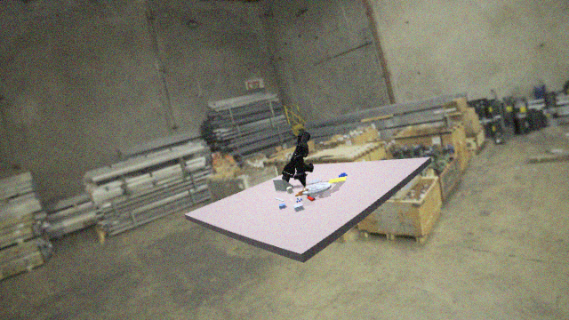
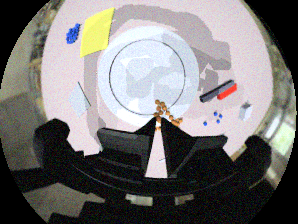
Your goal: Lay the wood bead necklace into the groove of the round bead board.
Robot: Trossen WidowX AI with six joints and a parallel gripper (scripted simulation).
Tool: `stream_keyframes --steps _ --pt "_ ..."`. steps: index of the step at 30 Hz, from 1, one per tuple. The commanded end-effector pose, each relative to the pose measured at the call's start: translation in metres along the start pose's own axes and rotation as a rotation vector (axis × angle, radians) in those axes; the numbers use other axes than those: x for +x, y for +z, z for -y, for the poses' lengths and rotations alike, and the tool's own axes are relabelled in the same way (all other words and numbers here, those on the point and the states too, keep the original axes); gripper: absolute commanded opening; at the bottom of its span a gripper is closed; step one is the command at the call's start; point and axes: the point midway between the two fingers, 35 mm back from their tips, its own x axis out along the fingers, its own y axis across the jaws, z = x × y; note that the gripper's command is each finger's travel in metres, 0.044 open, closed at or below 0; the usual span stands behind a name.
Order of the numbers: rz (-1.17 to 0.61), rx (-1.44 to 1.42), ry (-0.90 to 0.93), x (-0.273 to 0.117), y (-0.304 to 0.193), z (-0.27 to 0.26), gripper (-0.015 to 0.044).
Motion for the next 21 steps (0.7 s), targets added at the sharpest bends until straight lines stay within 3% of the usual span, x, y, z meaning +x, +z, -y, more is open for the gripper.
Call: stream_keyframes --steps 1,21 --pt "0.004 0.003 0.004 0.000 0.010 -0.009 0.0000" --pt "0.006 0.002 0.006 0.019 0.022 -0.019 0.0000"
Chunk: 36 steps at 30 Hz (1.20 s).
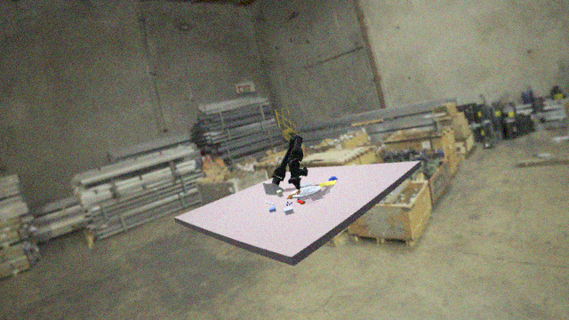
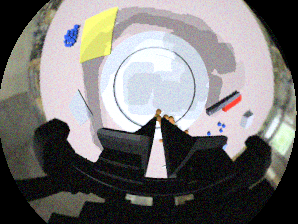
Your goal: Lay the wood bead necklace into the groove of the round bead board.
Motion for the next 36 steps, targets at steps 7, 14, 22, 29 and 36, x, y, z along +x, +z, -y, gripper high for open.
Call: stream_keyframes --steps 7,14,22,29,36 --pt "0.002 0.005 0.008 0.0133 -0.0006 -0.0018 0.0000" --pt "0.002 0.005 0.008 0.0133 -0.0006 -0.0018 0.0000" --pt "0.002 0.005 0.008 0.0133 -0.0006 -0.0018 0.0000" --pt "0.004 0.001 -0.004 0.0102 -0.0001 0.0007 0.0053" --pt "0.004 0.001 -0.004 0.0102 -0.0001 0.0007 0.0236"
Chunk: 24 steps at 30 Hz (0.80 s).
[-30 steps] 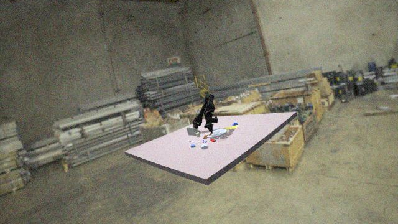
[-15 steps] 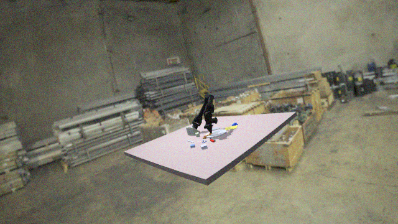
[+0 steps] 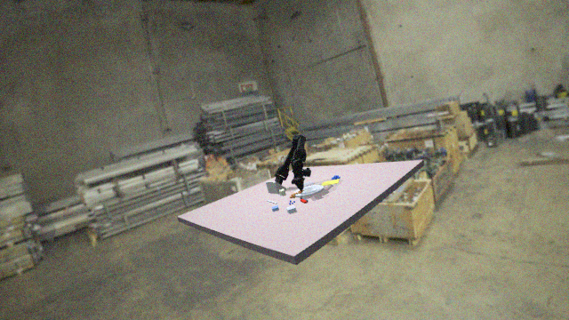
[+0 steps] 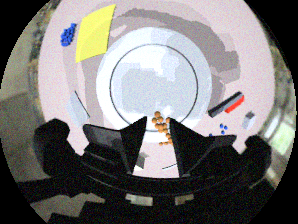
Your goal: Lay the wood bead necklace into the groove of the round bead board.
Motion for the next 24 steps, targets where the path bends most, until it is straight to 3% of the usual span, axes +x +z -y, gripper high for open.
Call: stream_keyframes --steps 1,8,24 --pt "0.000 0.000 0.000 0.000 0.000 0.000 0.0263" --pt "-0.002 0.002 0.005 -0.011 0.000 -0.001 0.0440" --pt "-0.004 0.004 0.011 -0.023 0.000 -0.002 0.0440"
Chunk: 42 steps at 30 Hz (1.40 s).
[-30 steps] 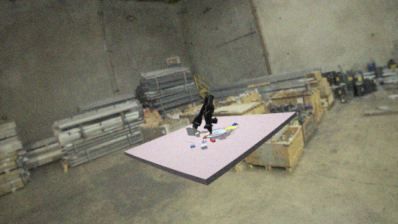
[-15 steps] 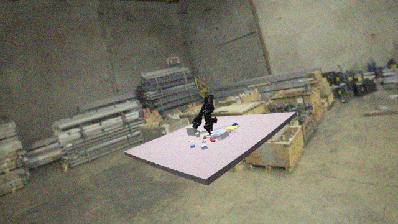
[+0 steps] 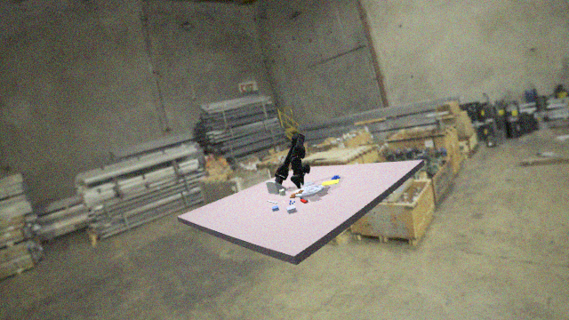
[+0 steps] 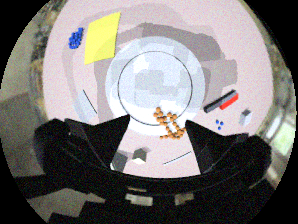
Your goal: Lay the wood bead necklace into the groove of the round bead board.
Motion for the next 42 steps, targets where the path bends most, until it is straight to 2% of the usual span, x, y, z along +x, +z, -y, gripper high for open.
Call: stream_keyframes --steps 1,11,19,23,28,32,42 --pt "-0.005 -0.003 -0.001 -0.001 -0.001 0.000 0.0440" --pt "-0.005 -0.003 -0.001 -0.001 -0.001 0.000 0.0440" --pt "-0.008 -0.088 -0.004 -0.010 -0.039 0.030 0.0230" --pt "-0.007 -0.097 -0.003 -0.010 -0.044 0.033 0.0125" --pt "-0.007 -0.097 -0.003 0.005 -0.044 0.033 0.0120" --pt "-0.007 -0.102 -0.013 -0.001 -0.042 0.034 0.0120" --pt "-0.007 -0.100 -0.009 0.013 -0.043 0.034 0.0120"
